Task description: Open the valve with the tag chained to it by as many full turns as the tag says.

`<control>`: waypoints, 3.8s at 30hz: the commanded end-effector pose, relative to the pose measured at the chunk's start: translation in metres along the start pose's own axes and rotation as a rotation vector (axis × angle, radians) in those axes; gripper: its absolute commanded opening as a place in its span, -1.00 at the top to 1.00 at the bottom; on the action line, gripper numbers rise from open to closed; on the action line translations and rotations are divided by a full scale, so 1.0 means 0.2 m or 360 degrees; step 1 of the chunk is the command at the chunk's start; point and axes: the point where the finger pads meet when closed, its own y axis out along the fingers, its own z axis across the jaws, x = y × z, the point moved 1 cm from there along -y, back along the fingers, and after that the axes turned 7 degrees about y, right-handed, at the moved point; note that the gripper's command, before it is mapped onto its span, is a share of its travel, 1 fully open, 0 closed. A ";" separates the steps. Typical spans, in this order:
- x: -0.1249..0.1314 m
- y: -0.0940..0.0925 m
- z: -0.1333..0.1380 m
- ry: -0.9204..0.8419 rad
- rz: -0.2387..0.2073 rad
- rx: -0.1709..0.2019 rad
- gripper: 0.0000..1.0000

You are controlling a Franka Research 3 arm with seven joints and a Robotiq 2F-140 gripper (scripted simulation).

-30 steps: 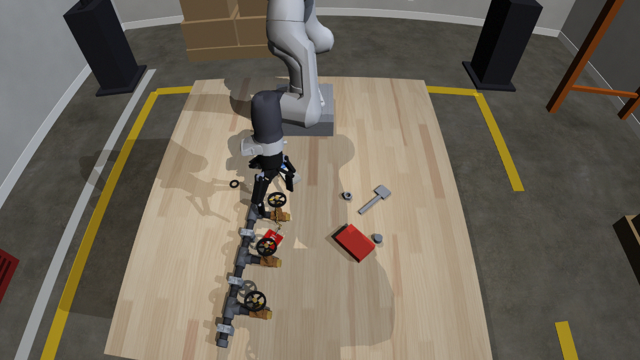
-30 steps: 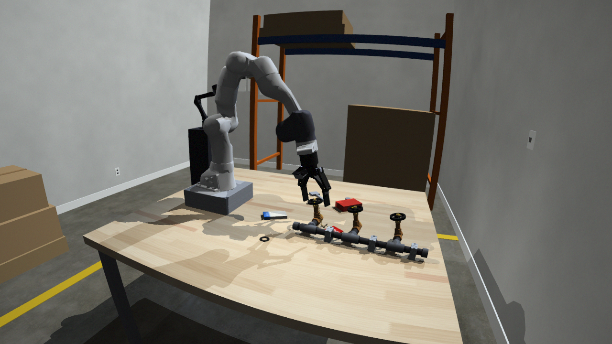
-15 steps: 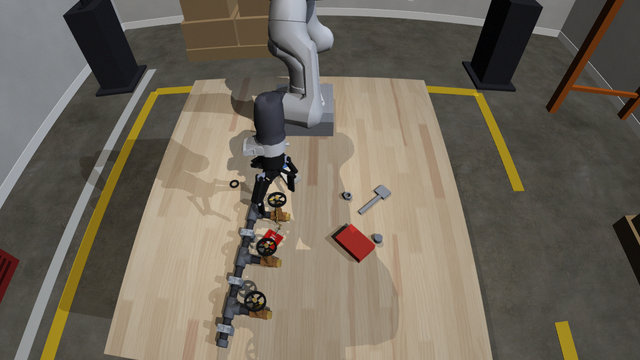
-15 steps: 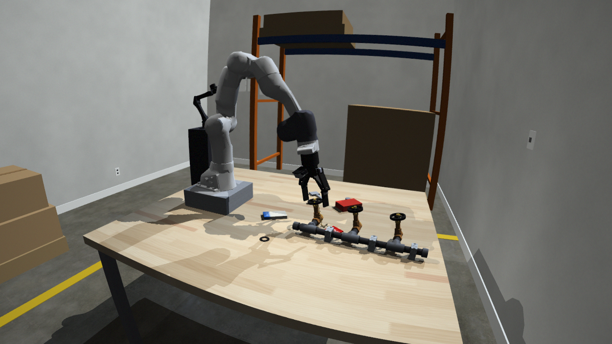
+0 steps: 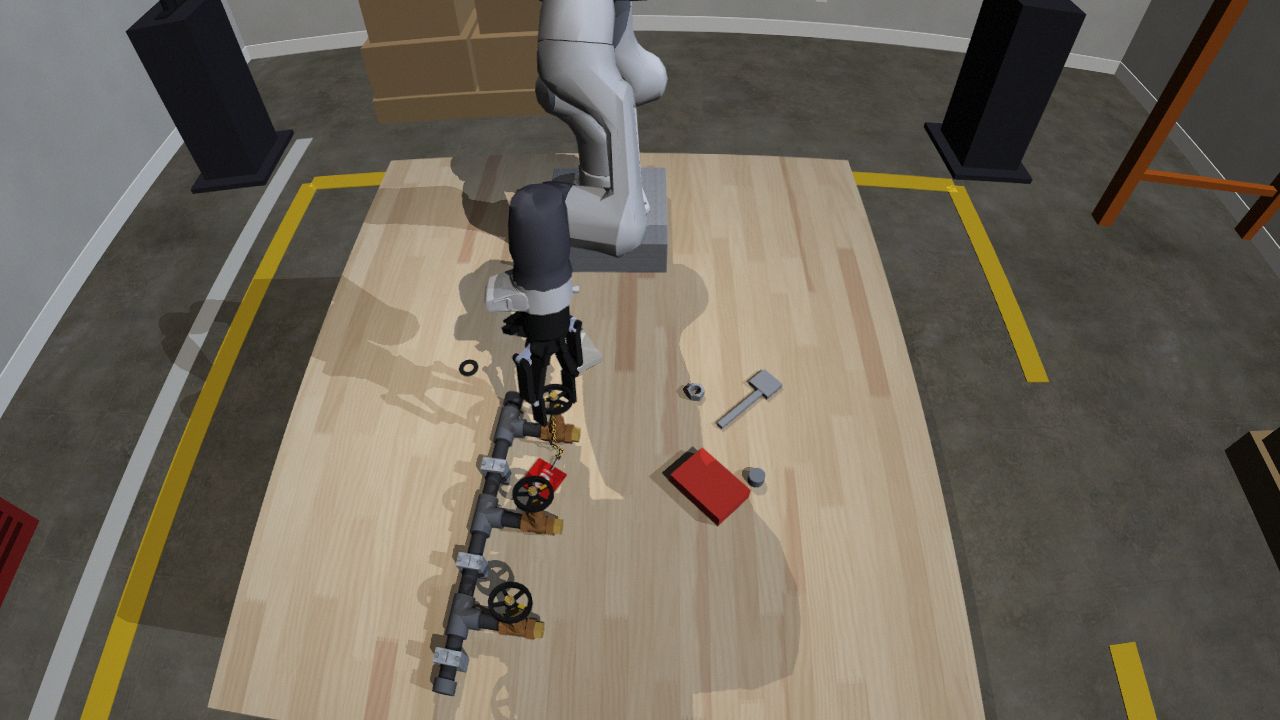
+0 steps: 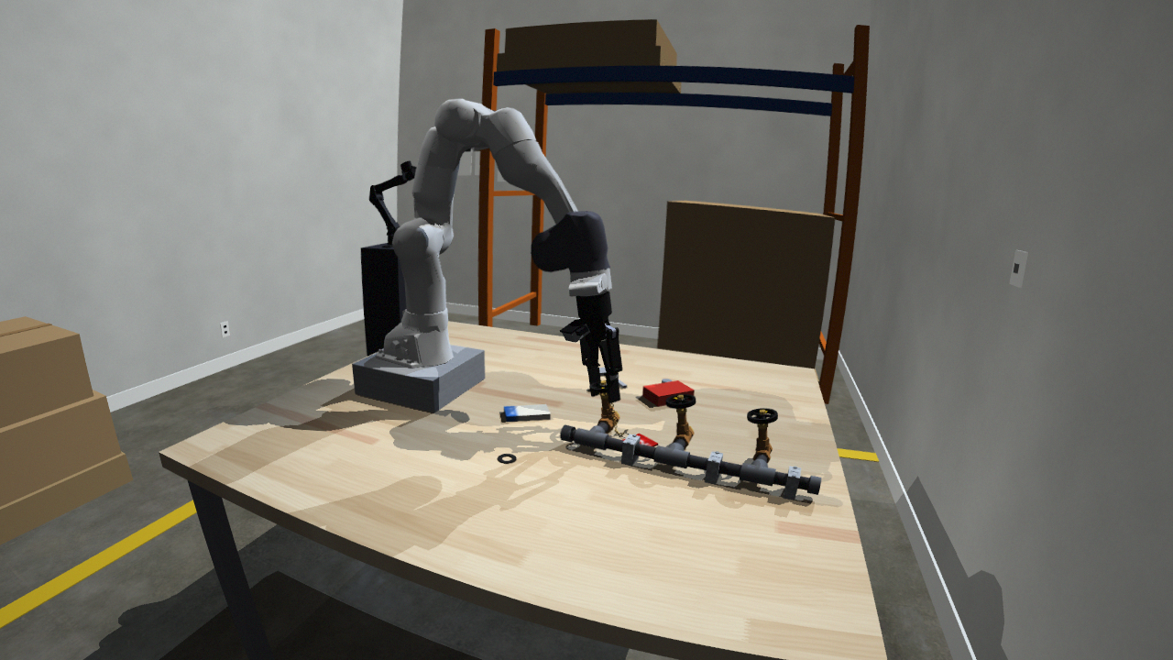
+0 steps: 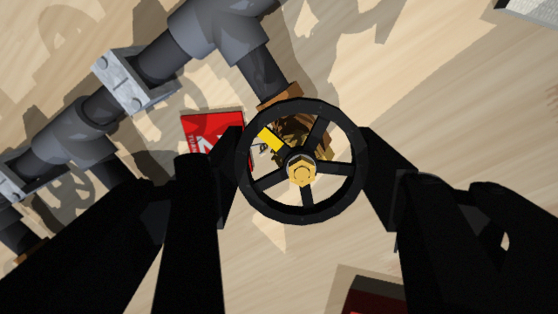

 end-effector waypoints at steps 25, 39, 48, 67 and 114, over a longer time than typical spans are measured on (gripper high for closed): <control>0.00 0.00 0.00 -0.0420 0.0005 0.0001 0.80; 0.00 0.00 0.00 -0.1203 0.0043 -0.0019 0.80; 0.00 0.00 0.00 -0.1653 0.0030 -0.0012 0.80; 0.00 0.00 0.00 -0.1786 0.0004 0.0003 0.80; 0.00 0.00 0.00 -0.1772 0.0004 0.0003 -1.00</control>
